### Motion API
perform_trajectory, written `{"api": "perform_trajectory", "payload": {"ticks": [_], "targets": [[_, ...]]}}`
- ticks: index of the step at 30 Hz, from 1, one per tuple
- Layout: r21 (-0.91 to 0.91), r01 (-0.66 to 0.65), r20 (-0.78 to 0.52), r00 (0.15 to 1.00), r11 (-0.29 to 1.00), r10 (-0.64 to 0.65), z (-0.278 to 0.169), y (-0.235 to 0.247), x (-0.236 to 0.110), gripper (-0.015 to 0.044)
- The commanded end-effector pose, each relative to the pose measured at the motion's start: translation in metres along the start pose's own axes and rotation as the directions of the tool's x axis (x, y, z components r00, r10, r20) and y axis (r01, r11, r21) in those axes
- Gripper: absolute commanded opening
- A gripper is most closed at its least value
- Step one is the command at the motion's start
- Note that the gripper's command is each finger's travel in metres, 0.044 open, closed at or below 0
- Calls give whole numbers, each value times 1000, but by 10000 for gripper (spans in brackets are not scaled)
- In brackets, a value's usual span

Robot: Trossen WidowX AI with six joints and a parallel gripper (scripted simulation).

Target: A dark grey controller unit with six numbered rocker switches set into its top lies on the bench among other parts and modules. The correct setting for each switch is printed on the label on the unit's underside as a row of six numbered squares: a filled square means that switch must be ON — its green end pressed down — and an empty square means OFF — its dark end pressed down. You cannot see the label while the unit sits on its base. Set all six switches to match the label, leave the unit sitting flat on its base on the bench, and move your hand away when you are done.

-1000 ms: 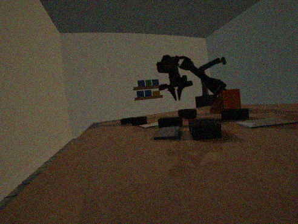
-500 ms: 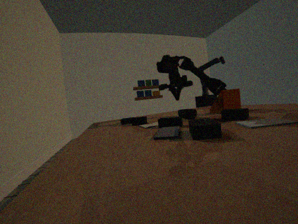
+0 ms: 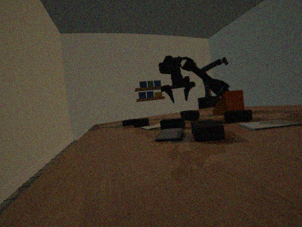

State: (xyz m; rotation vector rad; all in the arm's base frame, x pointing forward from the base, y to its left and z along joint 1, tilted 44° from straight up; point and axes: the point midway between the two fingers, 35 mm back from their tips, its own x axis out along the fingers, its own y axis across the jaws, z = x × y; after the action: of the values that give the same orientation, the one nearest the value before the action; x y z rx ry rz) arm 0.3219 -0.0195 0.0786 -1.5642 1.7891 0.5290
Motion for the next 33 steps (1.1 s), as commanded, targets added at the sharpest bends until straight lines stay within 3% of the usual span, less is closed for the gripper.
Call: {"api": "perform_trajectory", "payload": {"ticks": [1,2,19,33], "targets": [[0,1,0,1000,1000,-1,0,0,0,440],[0,1,0,1000,1000,-1,0,0,0,440],[2,280,-2,960,960,-280,50,91,45,0],[4,323,3,946,946,-323,51,107,56,0]]}}
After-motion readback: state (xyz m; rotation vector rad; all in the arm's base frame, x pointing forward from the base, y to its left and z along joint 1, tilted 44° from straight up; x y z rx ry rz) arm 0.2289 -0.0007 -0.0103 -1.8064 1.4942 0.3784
